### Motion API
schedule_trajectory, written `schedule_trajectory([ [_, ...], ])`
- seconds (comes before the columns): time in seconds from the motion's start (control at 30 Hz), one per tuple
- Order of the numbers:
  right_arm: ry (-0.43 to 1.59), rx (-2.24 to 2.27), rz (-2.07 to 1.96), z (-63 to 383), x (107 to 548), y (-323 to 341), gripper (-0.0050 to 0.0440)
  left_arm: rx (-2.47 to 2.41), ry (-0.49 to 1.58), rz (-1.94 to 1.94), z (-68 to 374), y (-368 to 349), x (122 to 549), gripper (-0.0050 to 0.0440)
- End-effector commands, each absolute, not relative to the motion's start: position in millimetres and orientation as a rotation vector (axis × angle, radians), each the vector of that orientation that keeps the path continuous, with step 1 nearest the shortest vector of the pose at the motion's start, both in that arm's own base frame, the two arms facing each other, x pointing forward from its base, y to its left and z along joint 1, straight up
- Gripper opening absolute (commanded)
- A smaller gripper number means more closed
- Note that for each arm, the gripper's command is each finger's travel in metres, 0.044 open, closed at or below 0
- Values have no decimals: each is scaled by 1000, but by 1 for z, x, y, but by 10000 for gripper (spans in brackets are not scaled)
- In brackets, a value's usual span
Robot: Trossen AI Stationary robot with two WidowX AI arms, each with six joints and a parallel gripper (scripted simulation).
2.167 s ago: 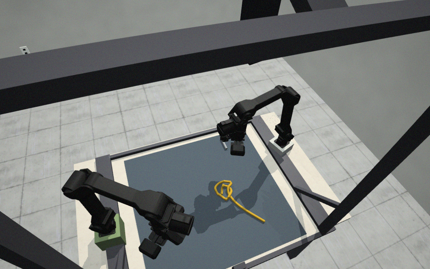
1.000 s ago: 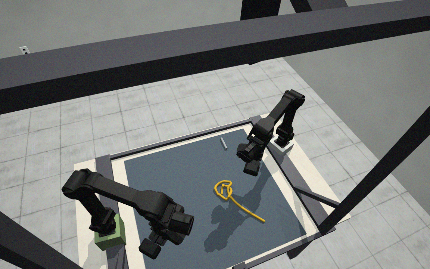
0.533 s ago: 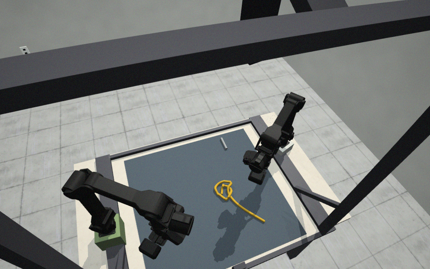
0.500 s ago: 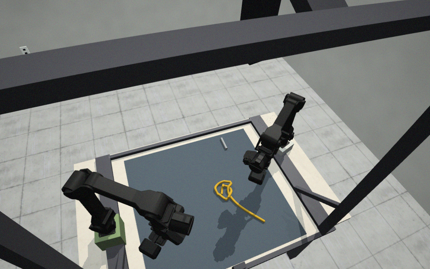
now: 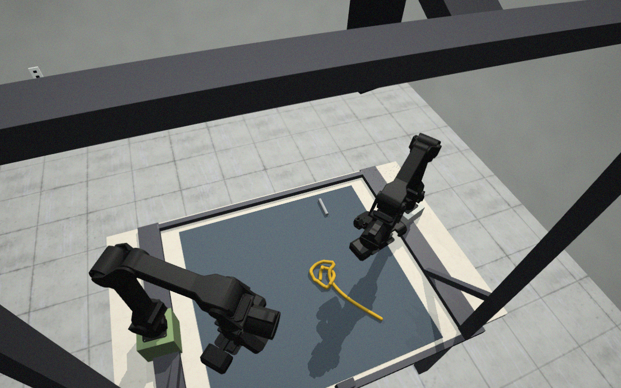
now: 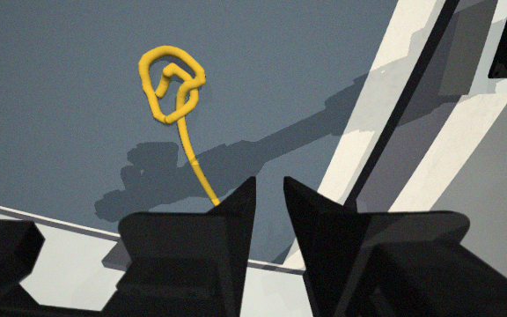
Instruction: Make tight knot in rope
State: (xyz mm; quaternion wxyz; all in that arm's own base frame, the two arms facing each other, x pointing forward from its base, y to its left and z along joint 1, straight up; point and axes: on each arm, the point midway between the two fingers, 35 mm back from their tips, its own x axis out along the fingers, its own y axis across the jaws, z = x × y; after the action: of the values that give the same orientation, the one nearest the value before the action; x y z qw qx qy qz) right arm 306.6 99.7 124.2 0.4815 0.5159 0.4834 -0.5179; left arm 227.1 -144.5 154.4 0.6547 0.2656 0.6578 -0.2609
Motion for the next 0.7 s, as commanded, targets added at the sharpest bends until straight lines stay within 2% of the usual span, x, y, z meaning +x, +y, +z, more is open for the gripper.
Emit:
schedule_trajectory([
  [0.0,1081,1397,-1363,130,309,101,100,600,1475,-588,159,-144,228,100],
  [0.27,838,1675,-1636,130,310,101,100,600,1475,-588,159,-144,228,100],
  [0.67,822,1691,-1652,130,311,101,100,600,1475,-588,159,-144,228,100],
])
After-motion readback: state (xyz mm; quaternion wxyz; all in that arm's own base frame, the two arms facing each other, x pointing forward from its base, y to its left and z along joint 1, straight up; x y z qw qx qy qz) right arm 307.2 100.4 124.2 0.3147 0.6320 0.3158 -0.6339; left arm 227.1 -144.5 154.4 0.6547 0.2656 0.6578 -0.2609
